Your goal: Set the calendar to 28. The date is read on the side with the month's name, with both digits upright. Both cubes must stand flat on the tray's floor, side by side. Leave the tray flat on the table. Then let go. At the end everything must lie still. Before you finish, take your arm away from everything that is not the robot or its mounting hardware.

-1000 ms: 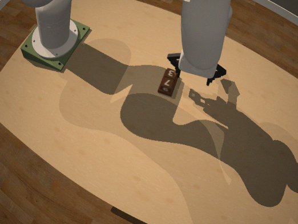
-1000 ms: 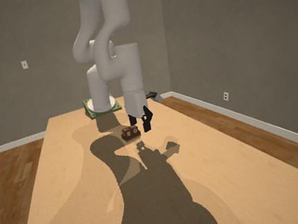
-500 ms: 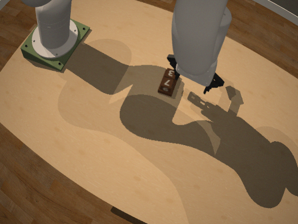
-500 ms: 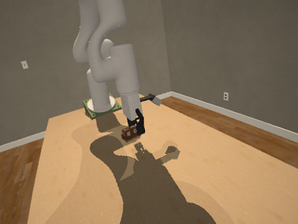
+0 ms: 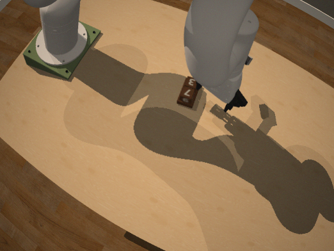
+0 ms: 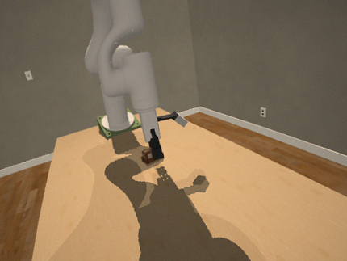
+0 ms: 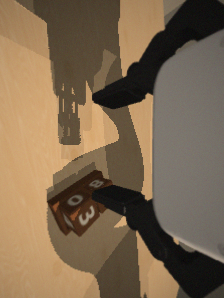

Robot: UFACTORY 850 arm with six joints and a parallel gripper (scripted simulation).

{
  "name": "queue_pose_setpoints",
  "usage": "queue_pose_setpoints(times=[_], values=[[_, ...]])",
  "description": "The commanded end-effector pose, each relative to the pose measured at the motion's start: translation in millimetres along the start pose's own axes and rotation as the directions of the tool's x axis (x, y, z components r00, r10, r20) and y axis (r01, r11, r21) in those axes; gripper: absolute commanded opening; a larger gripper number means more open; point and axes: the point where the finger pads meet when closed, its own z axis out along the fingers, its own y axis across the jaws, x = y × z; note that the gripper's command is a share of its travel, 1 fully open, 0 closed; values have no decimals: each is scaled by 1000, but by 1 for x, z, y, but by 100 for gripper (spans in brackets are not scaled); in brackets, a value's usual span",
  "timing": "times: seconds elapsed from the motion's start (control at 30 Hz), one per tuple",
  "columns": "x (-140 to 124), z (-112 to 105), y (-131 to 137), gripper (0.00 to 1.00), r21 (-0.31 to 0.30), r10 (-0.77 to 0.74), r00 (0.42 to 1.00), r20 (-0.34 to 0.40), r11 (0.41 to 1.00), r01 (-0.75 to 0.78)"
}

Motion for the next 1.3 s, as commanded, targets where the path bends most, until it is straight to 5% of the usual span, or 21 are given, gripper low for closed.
queue_pose_setpoints(times=[0.0,0.2,0.53,1.27], values=[[-11,0,5,100,-2,34,999,2,999,-34],[-14,0,6,100,-2,53,999,2,999,-53],[-22,-1,10,100,-2,291,957,1,957,-291],[-35,-1,15,100,-2,291,957,1,957,-291]])
